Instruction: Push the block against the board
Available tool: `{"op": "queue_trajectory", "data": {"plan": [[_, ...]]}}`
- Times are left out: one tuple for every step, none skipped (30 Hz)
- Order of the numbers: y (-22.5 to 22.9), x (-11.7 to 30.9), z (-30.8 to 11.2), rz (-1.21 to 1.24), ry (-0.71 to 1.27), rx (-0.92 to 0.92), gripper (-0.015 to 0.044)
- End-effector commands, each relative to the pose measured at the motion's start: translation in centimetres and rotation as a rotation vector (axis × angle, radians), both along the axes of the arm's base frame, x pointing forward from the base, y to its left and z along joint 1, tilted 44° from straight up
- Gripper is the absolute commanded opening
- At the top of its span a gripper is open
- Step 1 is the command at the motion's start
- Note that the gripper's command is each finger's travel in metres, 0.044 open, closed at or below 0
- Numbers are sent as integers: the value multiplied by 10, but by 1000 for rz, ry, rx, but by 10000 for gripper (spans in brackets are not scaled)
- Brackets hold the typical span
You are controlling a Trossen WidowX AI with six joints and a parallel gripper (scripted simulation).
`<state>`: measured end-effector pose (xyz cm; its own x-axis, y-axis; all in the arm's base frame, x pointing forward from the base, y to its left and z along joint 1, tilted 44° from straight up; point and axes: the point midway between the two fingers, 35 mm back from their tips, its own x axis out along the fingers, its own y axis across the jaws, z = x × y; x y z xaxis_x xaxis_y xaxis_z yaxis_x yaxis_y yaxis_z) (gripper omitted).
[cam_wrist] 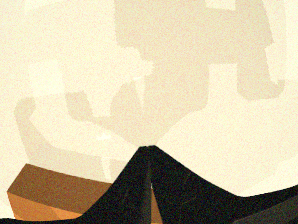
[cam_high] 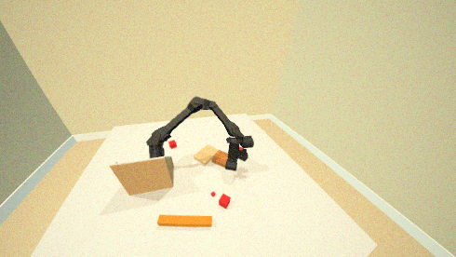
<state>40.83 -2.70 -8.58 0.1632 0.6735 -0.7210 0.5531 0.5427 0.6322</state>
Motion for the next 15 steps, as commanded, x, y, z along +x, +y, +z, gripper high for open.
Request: {"op": "queue_trajectory", "data": {"plan": [[-3, 5, -2, 3, -2, 3, 0], [-4, 7, -3, 3, -2, 3, 0], [-5, 8, -3, 3, -2, 3, 0], [-6, 9, -4, 3, -2, 3, 0], [-7, 10, -4, 3, -2, 2, 0], [-7, 12, -5, 3, -2, 2, 0], [-8, 13, -5, 3, -2, 2, 0], [-9, 14, -6, 3, -2, 2, 0], [-10, 15, -6, 3, -2, 2, 0], [-11, 17, -7, 3, -2, 2, 0], [-12, 18, -7, 3, -3, 2, 0], [-12, 19, -8, 3, -3, 2, 0], [-13, 20, -8, 3, -3, 2, 0], [-14, 21, -9, 3, -3, 2, 0], [-15, 22, -9, 3, -3, 2, 0]]}}
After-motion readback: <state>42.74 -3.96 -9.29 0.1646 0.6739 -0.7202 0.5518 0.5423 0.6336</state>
